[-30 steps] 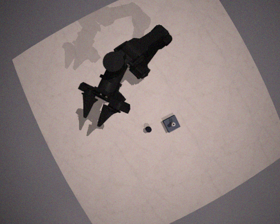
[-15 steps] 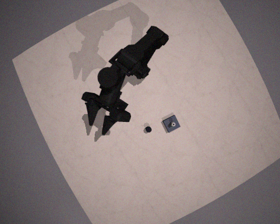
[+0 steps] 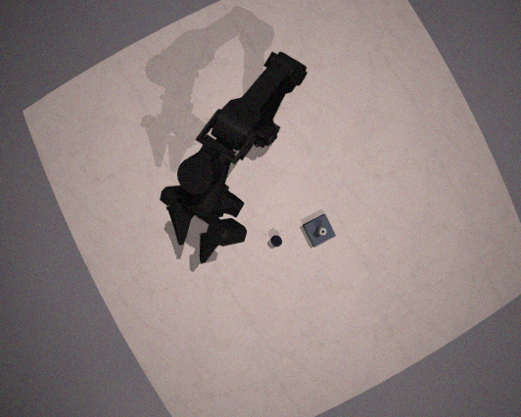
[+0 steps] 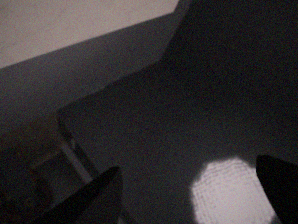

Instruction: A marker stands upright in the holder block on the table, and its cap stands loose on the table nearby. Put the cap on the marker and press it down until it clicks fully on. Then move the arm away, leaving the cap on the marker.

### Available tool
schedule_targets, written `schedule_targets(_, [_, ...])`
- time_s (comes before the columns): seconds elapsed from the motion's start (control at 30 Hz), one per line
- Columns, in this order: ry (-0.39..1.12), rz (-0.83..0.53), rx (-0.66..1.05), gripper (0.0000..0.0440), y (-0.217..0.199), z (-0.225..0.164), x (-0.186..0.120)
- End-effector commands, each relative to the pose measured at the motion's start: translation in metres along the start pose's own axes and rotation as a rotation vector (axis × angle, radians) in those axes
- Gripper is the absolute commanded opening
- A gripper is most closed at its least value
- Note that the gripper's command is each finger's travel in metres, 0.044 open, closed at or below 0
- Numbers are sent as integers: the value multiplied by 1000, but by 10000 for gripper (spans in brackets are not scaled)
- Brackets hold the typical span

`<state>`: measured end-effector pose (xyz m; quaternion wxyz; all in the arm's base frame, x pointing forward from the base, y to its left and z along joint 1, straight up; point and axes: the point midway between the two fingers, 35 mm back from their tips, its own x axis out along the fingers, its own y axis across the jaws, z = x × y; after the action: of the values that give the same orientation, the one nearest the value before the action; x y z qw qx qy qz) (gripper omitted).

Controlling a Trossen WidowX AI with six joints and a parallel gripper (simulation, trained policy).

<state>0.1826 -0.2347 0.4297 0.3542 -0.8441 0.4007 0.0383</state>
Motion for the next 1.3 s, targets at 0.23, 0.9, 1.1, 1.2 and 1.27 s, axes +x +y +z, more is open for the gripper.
schedule_targets(0.23, [-141,50,26,319,7,30,28])
schedule_targets(0.9, [-365,149,49,321,15,84,64])
schedule_targets(1.1, [-427,185,52,322,18,100,74])
schedule_targets(1.2, [-457,204,53,322,19,108,79])
schedule_targets(1.27, [-477,217,53,322,20,114,82])
